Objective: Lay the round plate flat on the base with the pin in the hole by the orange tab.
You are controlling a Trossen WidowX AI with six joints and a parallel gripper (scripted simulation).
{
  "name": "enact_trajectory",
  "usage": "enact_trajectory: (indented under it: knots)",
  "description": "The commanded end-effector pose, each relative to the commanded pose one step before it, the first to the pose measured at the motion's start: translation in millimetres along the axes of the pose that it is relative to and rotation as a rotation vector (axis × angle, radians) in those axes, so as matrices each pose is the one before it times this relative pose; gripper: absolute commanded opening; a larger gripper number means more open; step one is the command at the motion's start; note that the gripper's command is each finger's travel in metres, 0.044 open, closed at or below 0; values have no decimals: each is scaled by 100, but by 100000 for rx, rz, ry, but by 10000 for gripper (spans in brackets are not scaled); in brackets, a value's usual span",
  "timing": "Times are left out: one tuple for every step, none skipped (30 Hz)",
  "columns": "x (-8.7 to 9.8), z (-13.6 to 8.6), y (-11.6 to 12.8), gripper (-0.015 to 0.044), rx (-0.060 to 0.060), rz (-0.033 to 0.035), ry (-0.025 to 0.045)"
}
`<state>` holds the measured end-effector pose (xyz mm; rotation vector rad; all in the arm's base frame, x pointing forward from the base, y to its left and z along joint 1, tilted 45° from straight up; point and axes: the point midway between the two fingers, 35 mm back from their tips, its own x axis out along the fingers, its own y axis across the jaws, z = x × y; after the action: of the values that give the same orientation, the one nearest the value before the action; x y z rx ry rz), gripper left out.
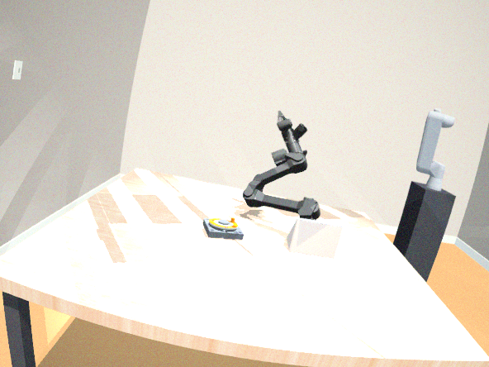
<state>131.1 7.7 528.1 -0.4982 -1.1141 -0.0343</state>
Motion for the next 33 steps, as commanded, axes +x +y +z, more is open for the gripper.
enact_trajectory:
  knots:
    - [11,378,-113,374,-2139,-249,-1023]
    - [29,1132,-318,348,-6446,-736,-3041]
    - [62,1871,-499,321,-10832,-1178,-4992]
    - [120,2223,-590,295,-13179,-1326,-5917]
    - [183,2185,-601,269,-13281,-1213,-5848]
    - [247,2152,-608,243,-13349,-1097,-5821]
    - [309,2106,-610,216,-13278,-980,-5791]
    - [341,1894,-571,190,-12089,-809,-5319]
    - [75,334,-120,164,-2218,-138,-962]
    - [224,1009,-339,138,-6649,-402,-2903]
    - [391,1690,-532,111,-11049,-637,-4904]
    - [516,2030,-623,85,-13203,-734,-6024]
    - [576,2024,-634,59,-13094,-736,-6192]
    - [636,2021,-649,33,-12957,-780,-6381]
    - [695,2021,-669,6,-12793,-870,-6583]
    - [752,2023,-694,0,-12604,-1010,-6791]
    - [39,166,1,0,-915,7,-390]
    - [116,505,10,0,-2721,20,-1200]
    - [223,899,-17,0,-4741,-43,-2318]
    - [432,1168,-323,0,-6588,-589,-3893]
    - [512,1179,-470,0,-6889,-900,-4338]
    - [530,1176,-484,0,-6811,-997,-4389]
    - [547,1173,-499,0,-6730,-1103,-4437]
    - [564,1169,-515,0,-6646,-1218,-4479]
    - [160,340,-159,0,-1901,-400,-1283]
    - [472,1033,-468,0,-5651,-1264,-3871]
    - [787,1742,-782,0,-9242,-2331,-6511]
    - [970,2097,-981,0,-10809,-3207,-7889]
    - [1012,2079,-1050,0,-10473,-3688,-7908]
    - [1051,2054,-1124,0,-10131,-4202,-7870]
    - [948,1730,-1039,0,-8448,-4052,-6698]
    - [989,1729,-1116,0,-8326,-4545,-6690]
    - [207,300,-211,0,-1440,-807,-1260]
